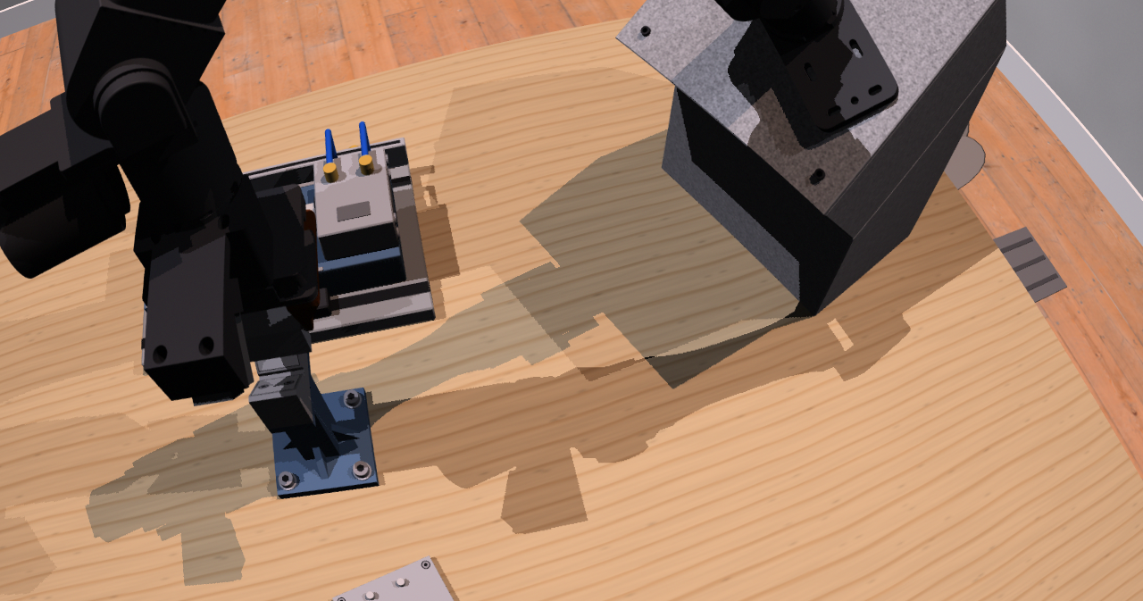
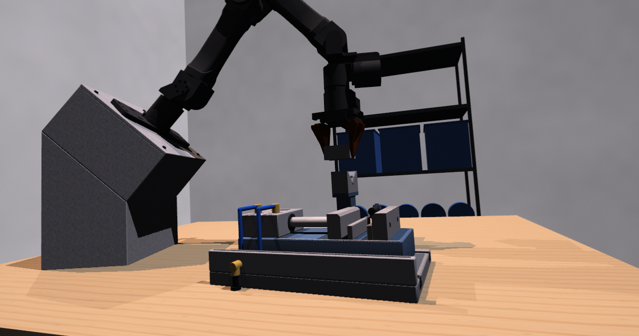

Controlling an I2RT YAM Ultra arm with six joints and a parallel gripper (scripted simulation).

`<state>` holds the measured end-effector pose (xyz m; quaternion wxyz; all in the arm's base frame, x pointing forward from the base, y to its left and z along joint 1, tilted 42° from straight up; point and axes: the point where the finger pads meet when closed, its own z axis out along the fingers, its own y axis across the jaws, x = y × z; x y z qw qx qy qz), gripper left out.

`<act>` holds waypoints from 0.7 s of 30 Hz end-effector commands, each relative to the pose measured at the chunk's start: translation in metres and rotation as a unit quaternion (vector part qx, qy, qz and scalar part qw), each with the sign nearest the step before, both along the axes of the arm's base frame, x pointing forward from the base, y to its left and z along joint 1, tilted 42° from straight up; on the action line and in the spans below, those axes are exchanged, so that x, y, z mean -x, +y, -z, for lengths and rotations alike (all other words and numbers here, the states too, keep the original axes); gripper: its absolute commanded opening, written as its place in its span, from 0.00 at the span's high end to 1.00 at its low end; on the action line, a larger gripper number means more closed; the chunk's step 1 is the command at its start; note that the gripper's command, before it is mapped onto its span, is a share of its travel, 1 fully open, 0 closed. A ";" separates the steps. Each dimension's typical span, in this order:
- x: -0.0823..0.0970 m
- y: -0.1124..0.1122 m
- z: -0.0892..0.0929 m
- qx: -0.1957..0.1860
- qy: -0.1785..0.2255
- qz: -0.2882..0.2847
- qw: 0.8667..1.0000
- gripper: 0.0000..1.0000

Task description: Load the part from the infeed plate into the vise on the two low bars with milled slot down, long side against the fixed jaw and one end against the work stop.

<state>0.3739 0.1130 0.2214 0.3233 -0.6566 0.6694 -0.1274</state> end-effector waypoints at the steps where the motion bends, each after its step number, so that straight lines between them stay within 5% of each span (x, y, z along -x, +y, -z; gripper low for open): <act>1: 0.006 -0.005 -0.032 -0.011 -0.026 -0.002 1.000 1.00; 21: 0.021 -0.011 -0.048 -0.011 -0.026 -0.001 1.000 1.00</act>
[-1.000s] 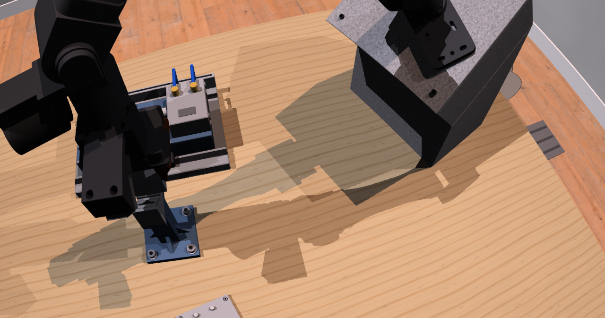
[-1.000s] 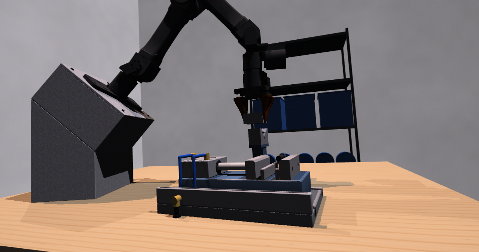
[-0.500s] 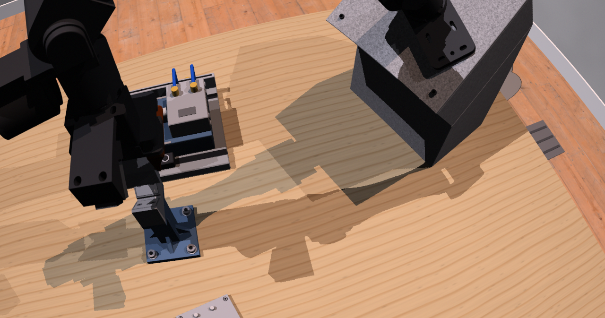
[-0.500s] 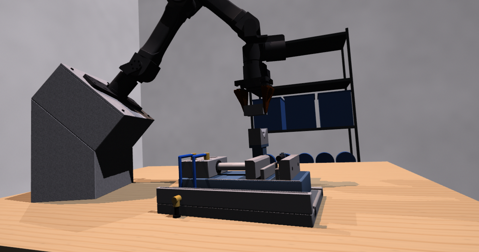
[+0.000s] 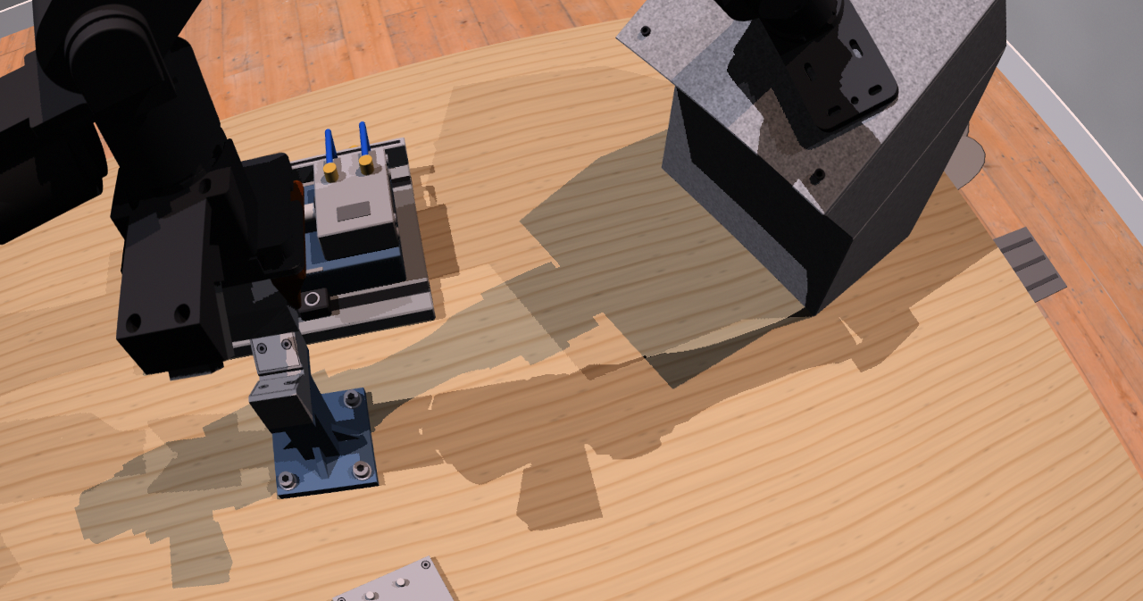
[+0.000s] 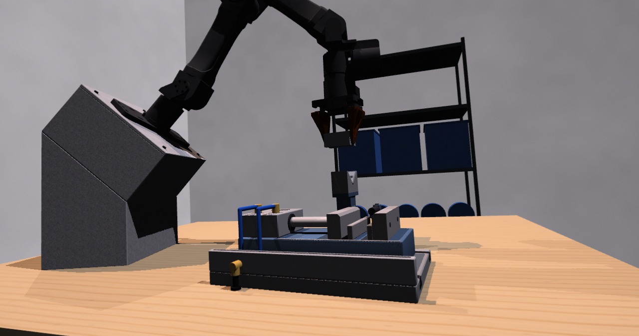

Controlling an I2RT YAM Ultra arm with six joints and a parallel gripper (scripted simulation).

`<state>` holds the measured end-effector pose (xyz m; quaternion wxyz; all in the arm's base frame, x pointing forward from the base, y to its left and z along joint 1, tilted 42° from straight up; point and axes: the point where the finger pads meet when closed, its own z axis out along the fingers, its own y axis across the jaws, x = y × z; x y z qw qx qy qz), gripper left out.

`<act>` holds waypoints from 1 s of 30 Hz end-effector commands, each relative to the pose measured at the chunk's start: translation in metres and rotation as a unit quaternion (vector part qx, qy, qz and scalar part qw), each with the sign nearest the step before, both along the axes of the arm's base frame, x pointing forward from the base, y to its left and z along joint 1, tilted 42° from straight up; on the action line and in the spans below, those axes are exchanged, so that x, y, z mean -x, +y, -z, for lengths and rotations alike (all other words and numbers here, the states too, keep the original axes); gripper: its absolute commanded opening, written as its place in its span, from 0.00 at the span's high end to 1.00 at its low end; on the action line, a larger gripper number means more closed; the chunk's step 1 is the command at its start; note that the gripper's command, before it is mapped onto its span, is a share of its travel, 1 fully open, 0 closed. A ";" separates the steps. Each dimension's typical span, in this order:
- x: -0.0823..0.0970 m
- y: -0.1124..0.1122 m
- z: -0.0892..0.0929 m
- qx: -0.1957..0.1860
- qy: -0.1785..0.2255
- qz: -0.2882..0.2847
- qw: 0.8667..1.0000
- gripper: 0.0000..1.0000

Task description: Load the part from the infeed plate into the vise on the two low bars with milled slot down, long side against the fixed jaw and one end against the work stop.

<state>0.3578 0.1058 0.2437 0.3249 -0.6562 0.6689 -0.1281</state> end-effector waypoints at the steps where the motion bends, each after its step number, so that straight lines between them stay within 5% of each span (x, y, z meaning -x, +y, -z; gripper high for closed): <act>1: 0.006 -0.004 -0.026 -0.010 -0.024 -0.001 1.000 1.00; 26: 0.004 -0.007 -0.028 -0.022 -0.018 0.014 1.000 1.00; 30: -0.005 -0.009 -0.016 -0.028 0.005 0.027 0.999 1.00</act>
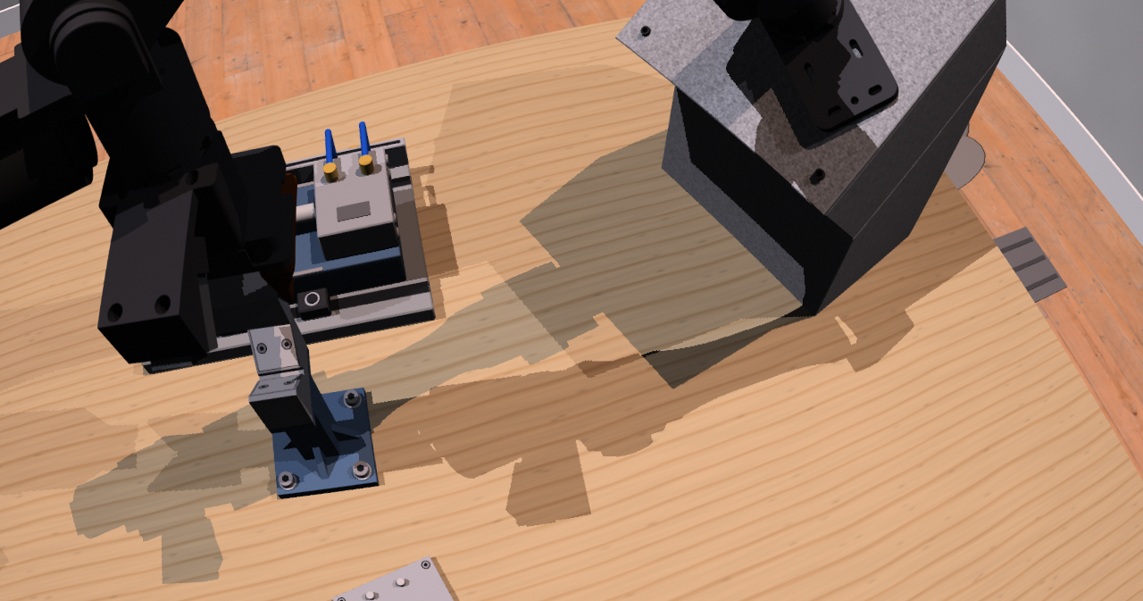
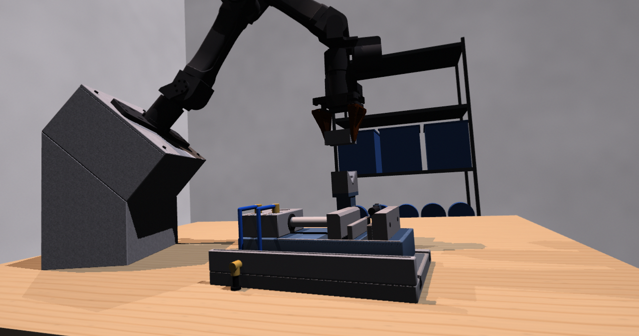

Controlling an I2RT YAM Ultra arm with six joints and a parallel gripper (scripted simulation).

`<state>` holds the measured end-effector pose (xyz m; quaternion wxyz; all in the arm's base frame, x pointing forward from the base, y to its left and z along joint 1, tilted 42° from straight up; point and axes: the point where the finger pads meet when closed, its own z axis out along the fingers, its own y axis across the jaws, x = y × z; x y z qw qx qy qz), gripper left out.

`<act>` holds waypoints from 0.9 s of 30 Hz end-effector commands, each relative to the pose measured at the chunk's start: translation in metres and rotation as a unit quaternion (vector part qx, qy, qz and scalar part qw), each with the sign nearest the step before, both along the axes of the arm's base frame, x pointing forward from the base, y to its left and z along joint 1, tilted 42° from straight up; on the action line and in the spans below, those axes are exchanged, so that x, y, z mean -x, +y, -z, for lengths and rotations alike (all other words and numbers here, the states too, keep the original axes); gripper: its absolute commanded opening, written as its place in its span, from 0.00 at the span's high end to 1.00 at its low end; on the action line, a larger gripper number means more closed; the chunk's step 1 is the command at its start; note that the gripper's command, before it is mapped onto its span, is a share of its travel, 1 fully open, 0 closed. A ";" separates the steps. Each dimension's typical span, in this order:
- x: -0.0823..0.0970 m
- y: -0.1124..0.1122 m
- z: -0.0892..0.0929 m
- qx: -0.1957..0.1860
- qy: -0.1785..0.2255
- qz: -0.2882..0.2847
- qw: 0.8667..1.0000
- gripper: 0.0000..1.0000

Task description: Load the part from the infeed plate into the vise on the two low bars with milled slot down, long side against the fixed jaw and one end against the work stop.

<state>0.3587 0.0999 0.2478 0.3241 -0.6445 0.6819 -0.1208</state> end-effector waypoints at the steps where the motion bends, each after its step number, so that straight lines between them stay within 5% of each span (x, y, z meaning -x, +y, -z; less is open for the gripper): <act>1: -0.004 -0.005 -0.015 -0.022 -0.005 0.017 1.000 1.00; 7: -0.010 -0.011 -0.013 -0.037 0.008 0.039 0.999 1.00; 8: -0.006 -0.013 -0.026 -0.045 -0.007 0.044 0.998 1.00; 14: -0.023 -0.026 -0.015 -0.076 0.029 0.092 0.992 1.00; 24: -0.041 -0.052 -0.017 -0.136 0.060 0.172 0.974 1.00; 25: -0.039 -0.055 -0.029 -0.148 0.049 0.181 0.971 1.00; 27: -0.048 -0.063 -0.017 -0.162 0.072 0.206 0.962 1.00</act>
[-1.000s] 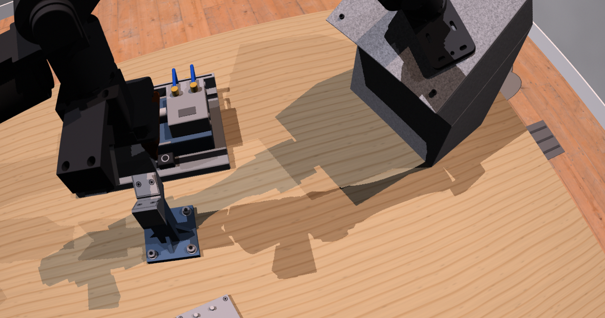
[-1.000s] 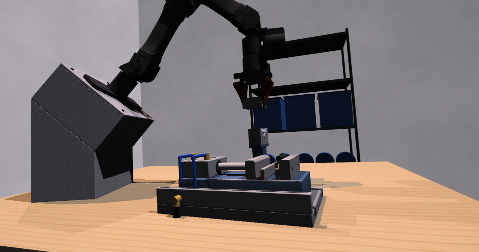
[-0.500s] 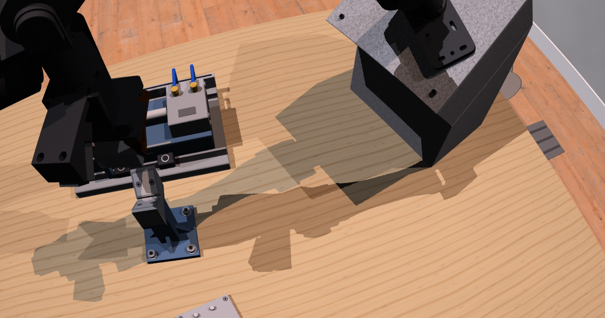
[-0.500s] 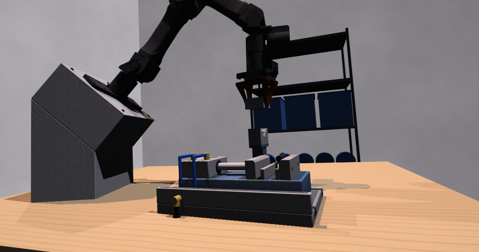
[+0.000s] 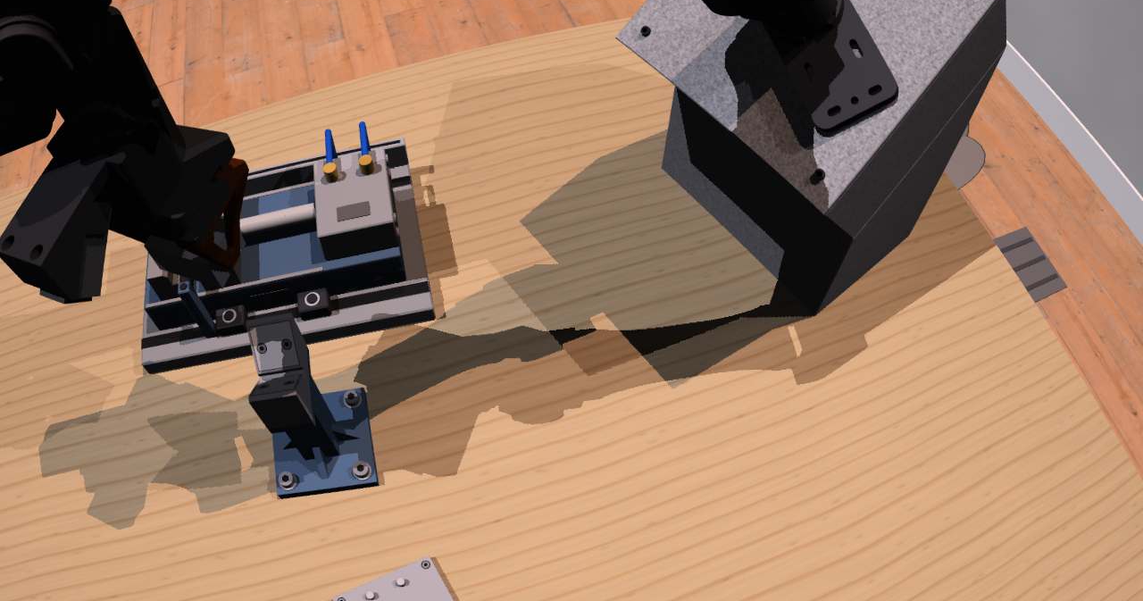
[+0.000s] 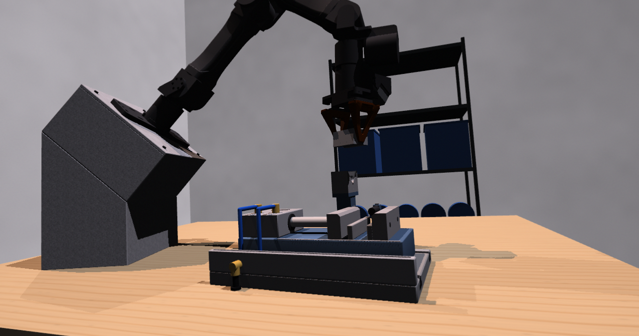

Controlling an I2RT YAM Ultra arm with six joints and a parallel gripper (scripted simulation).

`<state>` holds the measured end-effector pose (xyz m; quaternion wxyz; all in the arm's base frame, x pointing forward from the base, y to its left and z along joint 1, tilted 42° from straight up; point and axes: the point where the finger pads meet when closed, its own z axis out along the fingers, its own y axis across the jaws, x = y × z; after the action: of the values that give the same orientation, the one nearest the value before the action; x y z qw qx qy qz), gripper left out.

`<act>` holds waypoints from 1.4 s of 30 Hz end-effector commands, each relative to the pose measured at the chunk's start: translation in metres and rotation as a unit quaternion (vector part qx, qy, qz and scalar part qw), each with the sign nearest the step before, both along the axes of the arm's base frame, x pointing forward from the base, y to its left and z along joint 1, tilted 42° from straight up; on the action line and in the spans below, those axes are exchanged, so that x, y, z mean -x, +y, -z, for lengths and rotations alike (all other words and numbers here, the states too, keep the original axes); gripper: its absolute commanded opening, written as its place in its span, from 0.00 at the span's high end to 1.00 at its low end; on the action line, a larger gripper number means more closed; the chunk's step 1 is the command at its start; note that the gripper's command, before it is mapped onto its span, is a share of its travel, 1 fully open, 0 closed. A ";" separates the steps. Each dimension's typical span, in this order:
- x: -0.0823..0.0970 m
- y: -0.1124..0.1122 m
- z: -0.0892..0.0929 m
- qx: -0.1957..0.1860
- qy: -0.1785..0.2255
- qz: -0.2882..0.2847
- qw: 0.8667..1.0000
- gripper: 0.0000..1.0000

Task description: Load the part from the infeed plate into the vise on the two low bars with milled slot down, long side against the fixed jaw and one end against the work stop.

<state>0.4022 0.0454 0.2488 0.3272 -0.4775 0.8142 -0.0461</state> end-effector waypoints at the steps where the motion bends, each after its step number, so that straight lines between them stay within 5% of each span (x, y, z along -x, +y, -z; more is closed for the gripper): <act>1: -0.007 -0.013 -0.016 -0.047 0.005 0.047 0.998 1.00; 15: -0.029 -0.068 -0.023 -0.158 0.044 0.191 0.968 1.00; 27: -0.045 -0.121 -0.015 -0.252 0.085 0.310 0.913 1.00; 31: -0.046 -0.128 -0.014 -0.264 0.089 0.324 0.904 1.00; 32: -0.042 -0.129 -0.029 -0.269 0.073 0.327 0.903 1.00; 34: -0.048 -0.138 -0.014 -0.279 0.093 0.343 0.892 1.00; 40: -0.049 -0.152 -0.013 -0.302 0.100 0.370 0.873 1.00; 42: -0.046 -0.153 -0.025 -0.306 0.088 0.372 0.872 1.00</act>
<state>0.4544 -0.0962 0.2444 0.3181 -0.0424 0.9384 0.1282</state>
